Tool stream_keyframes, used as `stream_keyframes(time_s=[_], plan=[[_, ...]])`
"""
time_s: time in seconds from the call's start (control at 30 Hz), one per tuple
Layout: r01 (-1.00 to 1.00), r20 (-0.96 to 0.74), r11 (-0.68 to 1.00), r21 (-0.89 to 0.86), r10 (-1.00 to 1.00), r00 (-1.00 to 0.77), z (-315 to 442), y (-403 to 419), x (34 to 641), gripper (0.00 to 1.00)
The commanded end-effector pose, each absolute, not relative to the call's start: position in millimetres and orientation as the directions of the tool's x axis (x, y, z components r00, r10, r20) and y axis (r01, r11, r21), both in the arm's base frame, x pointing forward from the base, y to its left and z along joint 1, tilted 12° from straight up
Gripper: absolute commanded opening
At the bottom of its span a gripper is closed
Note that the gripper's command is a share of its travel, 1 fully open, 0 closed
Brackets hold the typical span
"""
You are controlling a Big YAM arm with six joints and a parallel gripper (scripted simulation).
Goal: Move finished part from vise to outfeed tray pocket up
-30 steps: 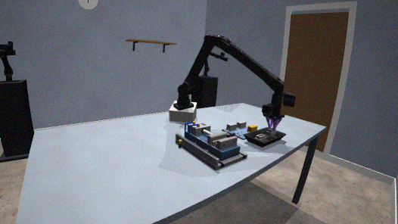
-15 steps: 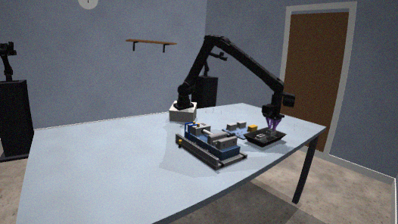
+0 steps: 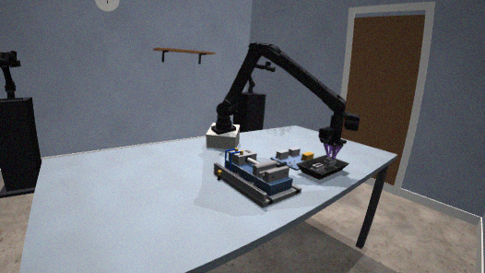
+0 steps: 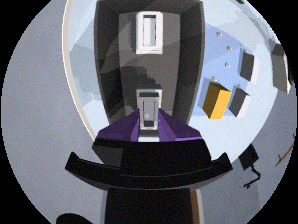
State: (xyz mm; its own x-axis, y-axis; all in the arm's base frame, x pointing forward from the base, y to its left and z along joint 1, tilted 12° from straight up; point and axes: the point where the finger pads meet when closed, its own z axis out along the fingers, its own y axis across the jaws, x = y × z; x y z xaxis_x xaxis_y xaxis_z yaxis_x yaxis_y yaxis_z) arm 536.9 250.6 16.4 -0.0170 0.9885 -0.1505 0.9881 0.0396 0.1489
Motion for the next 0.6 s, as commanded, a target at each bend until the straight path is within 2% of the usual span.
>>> stream_keyframes(time_s=[0.0,0.57], plan=[[0.983,-0.135,0.044,0.18,0.991,-0.02,27.8,250.7,546.9,0.0],[0.982,-0.132,0.044,0.185,0.991,-0.02,29.8,251.3,548.2,0.0]])
